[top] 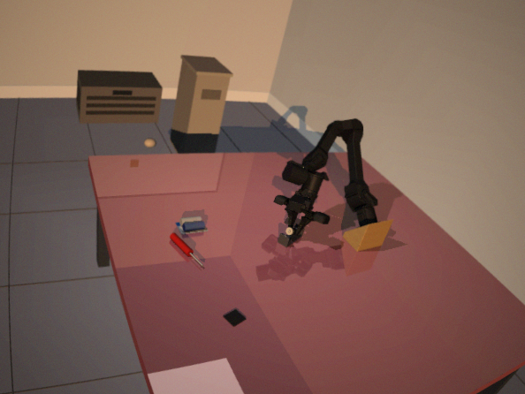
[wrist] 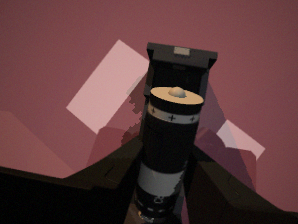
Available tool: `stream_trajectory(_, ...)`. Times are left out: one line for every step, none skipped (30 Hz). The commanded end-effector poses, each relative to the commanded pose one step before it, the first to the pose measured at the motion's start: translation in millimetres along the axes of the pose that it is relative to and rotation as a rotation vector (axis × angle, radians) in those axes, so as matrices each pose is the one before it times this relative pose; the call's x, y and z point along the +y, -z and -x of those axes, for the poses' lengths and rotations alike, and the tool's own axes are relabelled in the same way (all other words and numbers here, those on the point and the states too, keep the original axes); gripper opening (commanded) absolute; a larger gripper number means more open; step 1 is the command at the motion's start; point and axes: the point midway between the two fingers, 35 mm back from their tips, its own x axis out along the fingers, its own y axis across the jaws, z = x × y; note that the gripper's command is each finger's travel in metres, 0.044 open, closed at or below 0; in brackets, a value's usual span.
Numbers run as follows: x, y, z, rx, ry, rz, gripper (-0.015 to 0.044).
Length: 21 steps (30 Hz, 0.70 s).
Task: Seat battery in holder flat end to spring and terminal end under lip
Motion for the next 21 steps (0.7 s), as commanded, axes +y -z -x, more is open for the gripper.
stream_trajectory(1.64,3.82,-2.06,0.03963,-0.0069,-0.0012,0.0084)
stream_trajectory(-0.01,-0.11,-0.19,0.00559,-0.00139,-0.001,0.0084)
stream_trajectory(-0.01,-0.11,-0.19,0.00559,-0.00135,-0.001,0.0084)
stream_trajectory(-0.01,-0.11,-0.18,0.00559,-0.00131,-0.0009,0.0084)
stream_trajectory(-0.01,-0.12,-0.18,0.00559,-0.00126,-0.0009,0.0084)
stream_trajectory(-0.02,-0.12,-0.18,0.00556,-0.00133,-0.0009,0.0084)
stream_trajectory(-0.02,-0.13,-0.18,0.00556,-0.00129,-0.0009,0.0084)
stream_trajectory(-0.02,-0.13,-0.17,0.00556,-0.00125,-0.0009,0.0084)
stream_trajectory(-0.02,-0.13,-0.17,0.00556,-0.00121,-0.0009,0.0084)
stream_trajectory(-0.02,-0.13,-0.17,0.00556,-0.00117,-0.0009,0.0084)
stream_trajectory(-0.02,-0.14,-0.17,0.00556,-0.00113,-0.0009,0.0084)
stream_trajectory(0.03,-0.2,-0.19,0.00512,-0.00144,-0.0006,0.0084)
stream_trajectory(0.03,-0.2,-0.19,0.00512,-0.0014,-0.0006,0.0084)
stream_trajectory(0.03,-0.2,-0.19,0.00513,-0.00137,-0.0005,0.0084)
stream_trajectory(0.03,-0.21,-0.18,0.00513,-0.00134,-0.0005,0.0084)
stream_trajectory(0.03,-0.21,-0.18,0.00513,-0.0013,-0.0005,0.0084)
stream_trajectory(0.03,-0.21,-0.18,0.00513,-0.00127,-0.0005,0.0084)
stream_trajectory(-0.04,-0.15,-0.15,0.00546,-0.00103,-0.0008,0.0084)
stream_trajectory(-0.05,-0.15,-0.15,0.0055,-0.001,-0.0008,0.0084)
stream_trajectory(-0.05,-0.15,-0.15,0.0055,-0.00096,-0.0008,0.0084)
stream_trajectory(-0.05,-0.16,-0.15,0.00549,-0.00092,-0.0008,0.0084)
